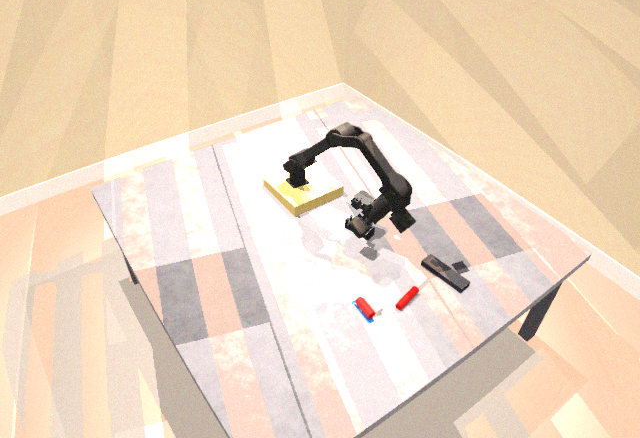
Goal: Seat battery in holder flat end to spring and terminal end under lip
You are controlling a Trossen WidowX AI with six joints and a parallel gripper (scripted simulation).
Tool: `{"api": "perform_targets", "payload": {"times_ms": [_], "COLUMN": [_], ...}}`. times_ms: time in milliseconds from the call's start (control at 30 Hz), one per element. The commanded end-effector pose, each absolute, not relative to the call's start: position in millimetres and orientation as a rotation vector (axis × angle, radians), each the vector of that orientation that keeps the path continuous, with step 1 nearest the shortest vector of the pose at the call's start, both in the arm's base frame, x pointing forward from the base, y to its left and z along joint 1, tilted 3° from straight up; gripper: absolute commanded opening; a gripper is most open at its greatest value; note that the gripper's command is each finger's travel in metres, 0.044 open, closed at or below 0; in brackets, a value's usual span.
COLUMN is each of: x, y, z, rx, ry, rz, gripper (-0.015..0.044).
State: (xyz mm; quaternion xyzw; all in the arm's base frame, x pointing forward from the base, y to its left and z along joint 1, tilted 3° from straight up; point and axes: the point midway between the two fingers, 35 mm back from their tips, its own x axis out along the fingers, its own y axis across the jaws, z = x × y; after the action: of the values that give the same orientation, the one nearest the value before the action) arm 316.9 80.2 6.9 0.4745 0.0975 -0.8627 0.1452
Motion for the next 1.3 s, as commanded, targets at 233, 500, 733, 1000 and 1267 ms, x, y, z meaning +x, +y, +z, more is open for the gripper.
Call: {"api": "perform_targets", "payload": {"times_ms": [233,500,733,1000,1267], "x": [323.7,323.4,322.8,322.1,321.3], "y": [83.0,82.8,82.5,82.1,81.8], "z": [6.2,5.4,4.5,3.4,2.4], "rx": [1.405,1.437,1.477,1.523,1.569], "ry": [0.285,0.291,0.298,0.307,0.316], "rz": [-2.471,-2.455,-2.435,-2.411,-2.385], "gripper": [0.0085,0.0085,0.0085,0.0085,0.0085]}}
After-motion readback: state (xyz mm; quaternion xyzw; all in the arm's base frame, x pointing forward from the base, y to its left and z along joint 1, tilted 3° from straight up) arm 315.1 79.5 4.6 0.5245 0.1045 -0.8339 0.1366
